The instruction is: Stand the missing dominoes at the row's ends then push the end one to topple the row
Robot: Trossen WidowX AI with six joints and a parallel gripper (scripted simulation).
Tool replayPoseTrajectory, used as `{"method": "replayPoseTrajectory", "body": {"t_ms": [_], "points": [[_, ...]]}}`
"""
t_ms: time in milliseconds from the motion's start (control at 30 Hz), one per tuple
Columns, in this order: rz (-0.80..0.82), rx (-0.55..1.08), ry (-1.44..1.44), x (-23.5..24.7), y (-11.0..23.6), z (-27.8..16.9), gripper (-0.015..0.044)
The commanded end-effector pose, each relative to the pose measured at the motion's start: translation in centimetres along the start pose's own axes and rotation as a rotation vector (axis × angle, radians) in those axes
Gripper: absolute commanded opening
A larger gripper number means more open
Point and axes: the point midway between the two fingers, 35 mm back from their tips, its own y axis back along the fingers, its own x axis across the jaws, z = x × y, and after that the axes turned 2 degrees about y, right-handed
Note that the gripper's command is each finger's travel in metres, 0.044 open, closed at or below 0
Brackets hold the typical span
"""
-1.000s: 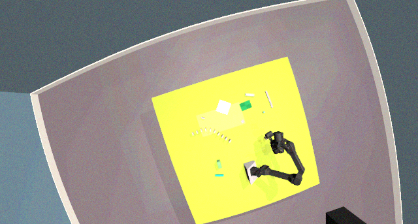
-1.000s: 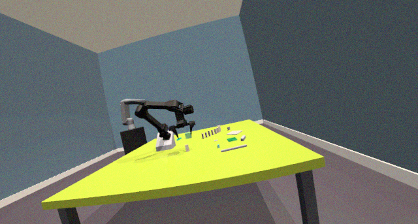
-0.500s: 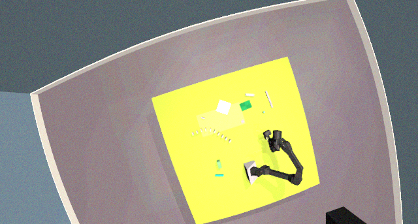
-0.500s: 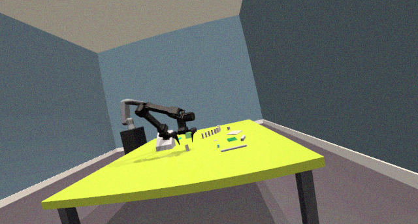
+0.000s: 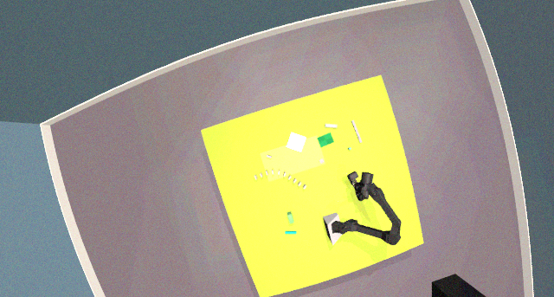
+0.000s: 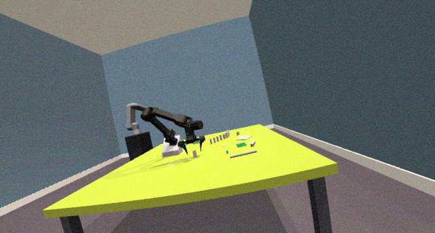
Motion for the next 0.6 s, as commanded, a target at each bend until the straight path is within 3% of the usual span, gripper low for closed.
{"method": "replayPoseTrajectory", "body": {"t_ms": [0, 400, 567], "points": [[0.001, 0.004, 0.009, 0.08, -0.57, -0.15, 0.0440], [0.001, 0.004, 0.009, 0.08, -0.57, -0.15, 0.0125], [0.001, 0.004, 0.009, 0.08, -0.57, -0.15, 0.0107]]}}
